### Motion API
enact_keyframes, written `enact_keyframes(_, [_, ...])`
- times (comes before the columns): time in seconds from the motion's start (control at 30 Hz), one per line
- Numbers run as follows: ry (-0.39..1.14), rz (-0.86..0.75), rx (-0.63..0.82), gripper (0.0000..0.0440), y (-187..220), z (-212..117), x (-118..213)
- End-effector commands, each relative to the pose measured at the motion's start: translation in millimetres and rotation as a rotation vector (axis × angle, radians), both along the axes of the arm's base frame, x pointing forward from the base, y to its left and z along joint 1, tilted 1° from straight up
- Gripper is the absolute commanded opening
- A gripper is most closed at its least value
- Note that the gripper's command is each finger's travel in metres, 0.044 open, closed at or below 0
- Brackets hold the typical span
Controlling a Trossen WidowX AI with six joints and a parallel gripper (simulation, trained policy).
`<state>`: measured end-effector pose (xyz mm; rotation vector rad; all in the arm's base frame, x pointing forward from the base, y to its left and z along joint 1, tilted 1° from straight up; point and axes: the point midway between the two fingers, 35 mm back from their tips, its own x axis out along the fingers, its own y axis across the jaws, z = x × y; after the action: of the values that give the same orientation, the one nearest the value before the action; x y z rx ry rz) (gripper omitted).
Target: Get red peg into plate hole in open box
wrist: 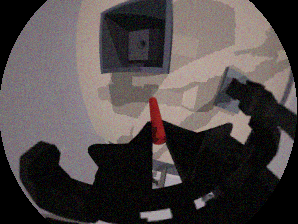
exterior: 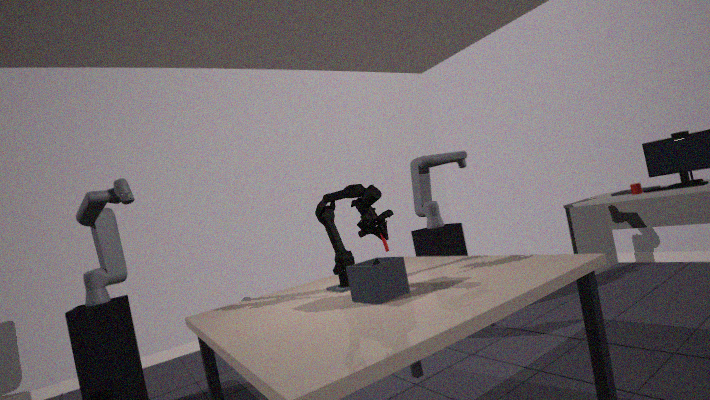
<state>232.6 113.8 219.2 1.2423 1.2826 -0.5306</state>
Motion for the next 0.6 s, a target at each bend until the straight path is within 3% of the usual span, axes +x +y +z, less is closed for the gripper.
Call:
enact_keyframes(0.0, [-0.028,-0.023,-0.029,0.0000,-13.7,9.3,6.7])
enact_keyframes(0.57, [0.042,-0.136,-0.128,0.0000,-74.6,0.9,36.8])
